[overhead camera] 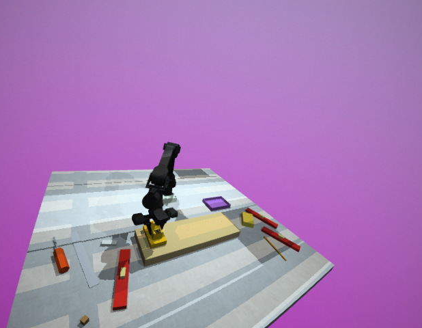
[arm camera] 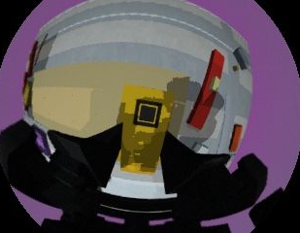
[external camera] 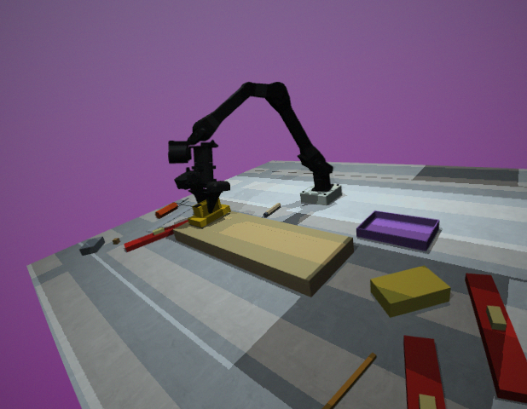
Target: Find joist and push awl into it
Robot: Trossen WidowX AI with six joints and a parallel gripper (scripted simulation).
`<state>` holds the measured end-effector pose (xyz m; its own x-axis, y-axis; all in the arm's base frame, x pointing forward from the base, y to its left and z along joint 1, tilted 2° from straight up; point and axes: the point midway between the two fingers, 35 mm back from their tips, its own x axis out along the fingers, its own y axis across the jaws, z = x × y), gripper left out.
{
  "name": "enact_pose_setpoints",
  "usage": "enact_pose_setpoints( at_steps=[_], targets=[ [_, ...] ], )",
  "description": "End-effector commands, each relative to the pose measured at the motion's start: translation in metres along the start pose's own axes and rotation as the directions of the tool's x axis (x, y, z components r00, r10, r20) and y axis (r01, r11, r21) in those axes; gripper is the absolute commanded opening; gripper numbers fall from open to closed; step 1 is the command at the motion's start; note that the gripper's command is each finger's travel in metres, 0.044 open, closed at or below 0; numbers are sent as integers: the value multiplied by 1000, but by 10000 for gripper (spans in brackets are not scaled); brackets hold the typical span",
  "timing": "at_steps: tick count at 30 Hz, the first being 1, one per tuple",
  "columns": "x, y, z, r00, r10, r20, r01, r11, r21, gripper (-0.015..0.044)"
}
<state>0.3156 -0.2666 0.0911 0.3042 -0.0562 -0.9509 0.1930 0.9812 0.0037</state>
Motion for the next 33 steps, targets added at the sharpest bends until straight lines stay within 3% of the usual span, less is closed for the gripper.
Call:
enact_pose_setpoints(
  at_steps=[1,16,23,33],
  targets=[
    [-20,-4,12,1000,-15,23,15,1000,-5,0],
    [-89,-4,26,1000,-20,22,20,1000,-5,0],
    [-88,6,31,1000,-12,21,12,999,-32,0],
    [-77,72,50,999,39,16,-35,982,-185,0]
  ],
)
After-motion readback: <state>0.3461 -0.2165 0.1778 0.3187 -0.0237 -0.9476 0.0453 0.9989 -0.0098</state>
